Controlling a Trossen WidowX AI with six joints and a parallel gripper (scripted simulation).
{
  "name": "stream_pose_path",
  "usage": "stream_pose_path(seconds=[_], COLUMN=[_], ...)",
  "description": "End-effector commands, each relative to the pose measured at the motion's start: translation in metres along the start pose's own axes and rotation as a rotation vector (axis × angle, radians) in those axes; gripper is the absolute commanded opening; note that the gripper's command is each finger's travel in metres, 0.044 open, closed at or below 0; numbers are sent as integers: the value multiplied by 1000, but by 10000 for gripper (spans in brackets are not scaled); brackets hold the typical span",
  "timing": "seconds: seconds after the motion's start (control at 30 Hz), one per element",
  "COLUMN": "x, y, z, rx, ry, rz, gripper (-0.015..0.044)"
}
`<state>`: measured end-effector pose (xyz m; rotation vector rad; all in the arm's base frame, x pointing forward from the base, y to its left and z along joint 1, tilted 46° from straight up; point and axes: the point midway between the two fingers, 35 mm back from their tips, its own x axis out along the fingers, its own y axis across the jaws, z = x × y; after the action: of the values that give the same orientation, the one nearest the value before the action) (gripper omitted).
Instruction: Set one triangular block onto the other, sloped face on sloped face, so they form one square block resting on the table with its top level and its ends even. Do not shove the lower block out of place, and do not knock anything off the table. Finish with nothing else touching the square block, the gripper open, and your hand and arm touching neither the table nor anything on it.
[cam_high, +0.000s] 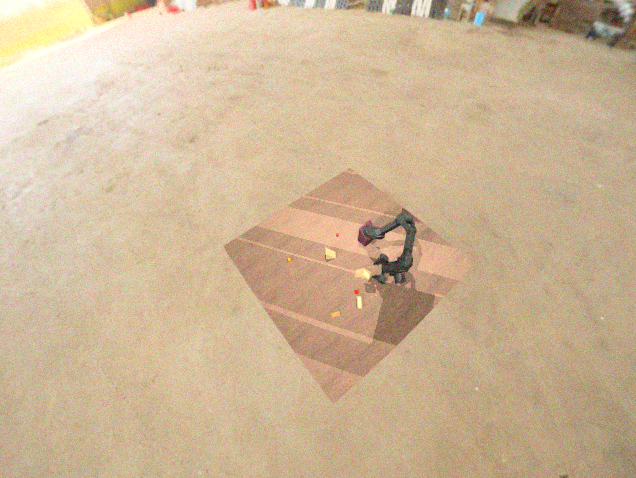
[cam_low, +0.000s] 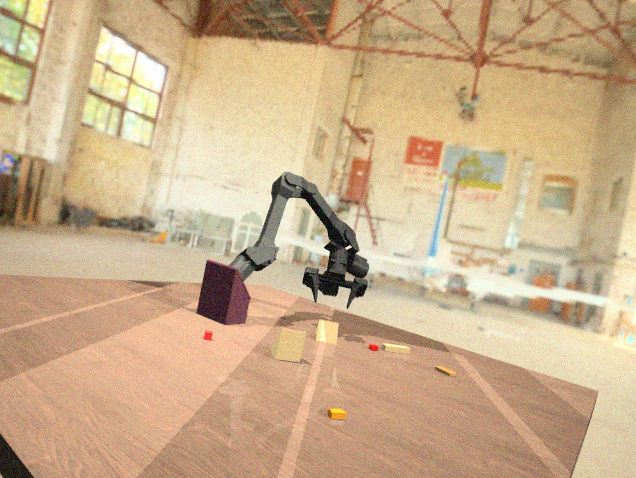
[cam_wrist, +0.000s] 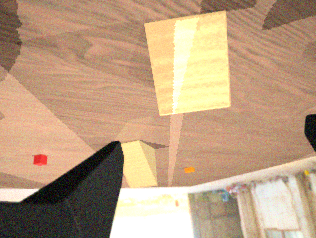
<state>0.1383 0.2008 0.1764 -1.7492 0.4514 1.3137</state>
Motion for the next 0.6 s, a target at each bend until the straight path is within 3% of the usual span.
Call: stream_pose_path(seconds=[0.0, 0.1, 0.43, 0.57], x=[-8, -1, 88, 93], y=[3, 2, 2, 3], z=[11, 12, 11, 10], rx=[10, 10, 8, 8], ry=[7, 7, 10, 11], rz=[-7, -7, -5, -5], gripper=[440, 440, 440, 440])
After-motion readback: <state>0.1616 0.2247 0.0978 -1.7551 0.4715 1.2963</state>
